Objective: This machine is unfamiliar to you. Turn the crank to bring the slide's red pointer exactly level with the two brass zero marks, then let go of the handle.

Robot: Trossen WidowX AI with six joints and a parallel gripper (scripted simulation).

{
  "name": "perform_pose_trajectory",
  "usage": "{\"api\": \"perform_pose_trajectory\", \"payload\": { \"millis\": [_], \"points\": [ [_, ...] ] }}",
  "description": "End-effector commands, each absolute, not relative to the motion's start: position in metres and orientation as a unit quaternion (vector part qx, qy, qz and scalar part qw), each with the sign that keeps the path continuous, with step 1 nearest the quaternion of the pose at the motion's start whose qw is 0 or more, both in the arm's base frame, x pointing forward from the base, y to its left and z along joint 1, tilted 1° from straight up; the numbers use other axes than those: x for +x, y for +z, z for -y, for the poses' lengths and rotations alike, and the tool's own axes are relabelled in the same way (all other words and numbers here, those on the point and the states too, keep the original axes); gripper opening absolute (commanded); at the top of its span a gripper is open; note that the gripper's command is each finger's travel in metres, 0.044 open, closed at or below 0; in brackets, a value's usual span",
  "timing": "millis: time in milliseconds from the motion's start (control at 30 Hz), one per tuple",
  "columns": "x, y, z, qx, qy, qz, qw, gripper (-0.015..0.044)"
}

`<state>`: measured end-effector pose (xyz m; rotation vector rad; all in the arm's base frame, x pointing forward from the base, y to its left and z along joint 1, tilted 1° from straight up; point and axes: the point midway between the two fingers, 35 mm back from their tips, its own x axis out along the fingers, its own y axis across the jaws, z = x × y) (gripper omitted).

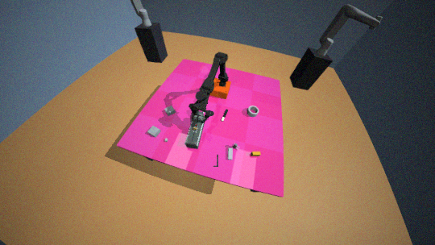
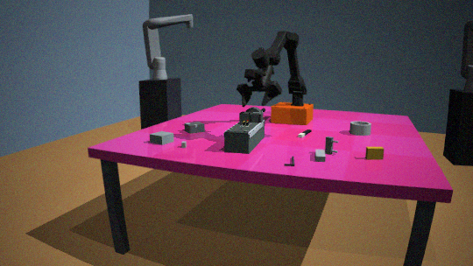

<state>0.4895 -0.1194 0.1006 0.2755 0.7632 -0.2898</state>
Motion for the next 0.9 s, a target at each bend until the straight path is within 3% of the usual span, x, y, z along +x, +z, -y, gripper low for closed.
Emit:
{"api": "perform_pose_trajectory", "payload": {
  "millis": [0, 400, 867],
  "points": [
    [0.490, 0.101, 0.120, 0.136, -0.143, -0.369, 0.908, 0.0440],
    [0.485, 0.149, 0.120, 0.130, -0.137, -0.371, 0.909, 0.0440],
    [0.408, 0.152, 0.122, 0.050, -0.053, -0.378, 0.923, 0.0440]
  ]
}}
